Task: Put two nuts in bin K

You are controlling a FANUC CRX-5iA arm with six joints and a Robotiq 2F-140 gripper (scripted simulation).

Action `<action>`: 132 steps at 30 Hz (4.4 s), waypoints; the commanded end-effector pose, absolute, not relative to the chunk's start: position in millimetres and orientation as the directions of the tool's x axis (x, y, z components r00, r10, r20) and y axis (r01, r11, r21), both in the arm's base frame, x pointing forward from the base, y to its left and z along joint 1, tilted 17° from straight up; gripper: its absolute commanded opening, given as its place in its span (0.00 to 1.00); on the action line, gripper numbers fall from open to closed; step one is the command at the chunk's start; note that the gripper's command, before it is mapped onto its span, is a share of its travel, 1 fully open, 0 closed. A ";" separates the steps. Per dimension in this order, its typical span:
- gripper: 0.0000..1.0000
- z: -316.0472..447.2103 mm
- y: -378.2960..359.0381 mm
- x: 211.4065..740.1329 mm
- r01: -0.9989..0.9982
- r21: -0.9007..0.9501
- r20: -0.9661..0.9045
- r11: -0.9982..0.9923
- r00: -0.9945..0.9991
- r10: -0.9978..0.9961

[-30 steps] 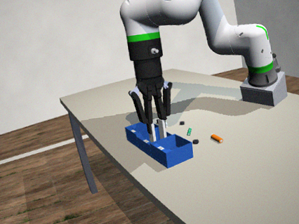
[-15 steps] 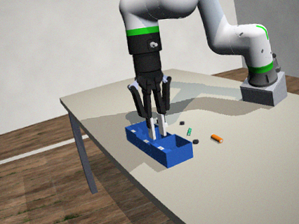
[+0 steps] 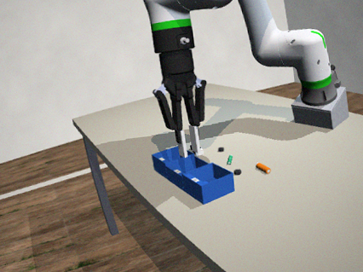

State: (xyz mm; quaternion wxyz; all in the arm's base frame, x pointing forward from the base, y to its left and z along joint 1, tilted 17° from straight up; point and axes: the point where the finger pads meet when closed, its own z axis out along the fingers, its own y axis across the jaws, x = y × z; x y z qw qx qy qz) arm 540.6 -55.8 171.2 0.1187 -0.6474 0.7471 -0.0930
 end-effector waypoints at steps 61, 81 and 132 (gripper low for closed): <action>0.19 121.9 -131.9 379.4 -0.348 -0.123 0.272 -0.929 0.889 -0.369; 0.19 110.4 -131.5 383.0 -0.348 -0.123 0.272 -0.929 0.889 -0.369; 0.07 56.6 -130.7 399.9 -0.348 -0.123 0.272 -0.929 0.889 -0.369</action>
